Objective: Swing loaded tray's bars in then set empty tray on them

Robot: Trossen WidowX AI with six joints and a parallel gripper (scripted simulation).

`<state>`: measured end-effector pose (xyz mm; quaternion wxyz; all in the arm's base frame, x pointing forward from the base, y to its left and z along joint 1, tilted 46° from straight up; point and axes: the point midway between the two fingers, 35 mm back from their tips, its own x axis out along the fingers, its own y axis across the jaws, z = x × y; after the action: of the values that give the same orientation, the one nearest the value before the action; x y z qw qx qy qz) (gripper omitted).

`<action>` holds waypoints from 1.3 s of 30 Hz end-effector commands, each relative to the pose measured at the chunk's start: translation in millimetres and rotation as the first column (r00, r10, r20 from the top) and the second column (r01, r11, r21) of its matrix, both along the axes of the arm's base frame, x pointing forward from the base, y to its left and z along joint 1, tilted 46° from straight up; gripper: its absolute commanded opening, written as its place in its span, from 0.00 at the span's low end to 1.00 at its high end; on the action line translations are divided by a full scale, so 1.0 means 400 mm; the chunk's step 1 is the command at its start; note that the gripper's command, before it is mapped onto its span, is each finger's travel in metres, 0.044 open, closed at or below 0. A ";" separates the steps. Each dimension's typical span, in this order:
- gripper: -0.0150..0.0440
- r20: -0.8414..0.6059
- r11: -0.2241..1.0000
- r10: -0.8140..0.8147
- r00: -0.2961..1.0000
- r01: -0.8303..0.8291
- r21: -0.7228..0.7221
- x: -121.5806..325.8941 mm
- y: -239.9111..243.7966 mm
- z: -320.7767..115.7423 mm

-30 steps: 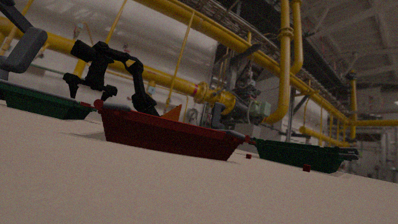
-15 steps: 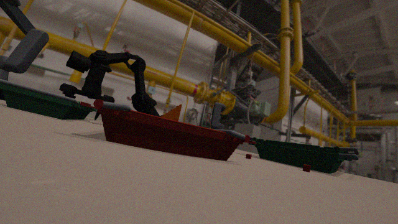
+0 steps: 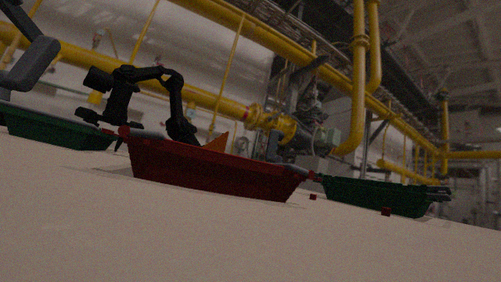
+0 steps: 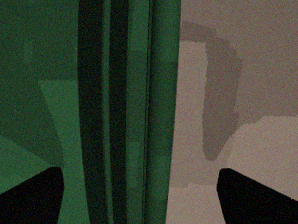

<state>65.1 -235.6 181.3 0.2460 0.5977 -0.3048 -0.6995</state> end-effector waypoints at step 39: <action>0.25 0.002 1.000 0.003 1.000 -0.003 0.010 0.013 0.020 0.017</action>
<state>66.9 -233.5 185.0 0.2464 0.5975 -0.3054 -0.6993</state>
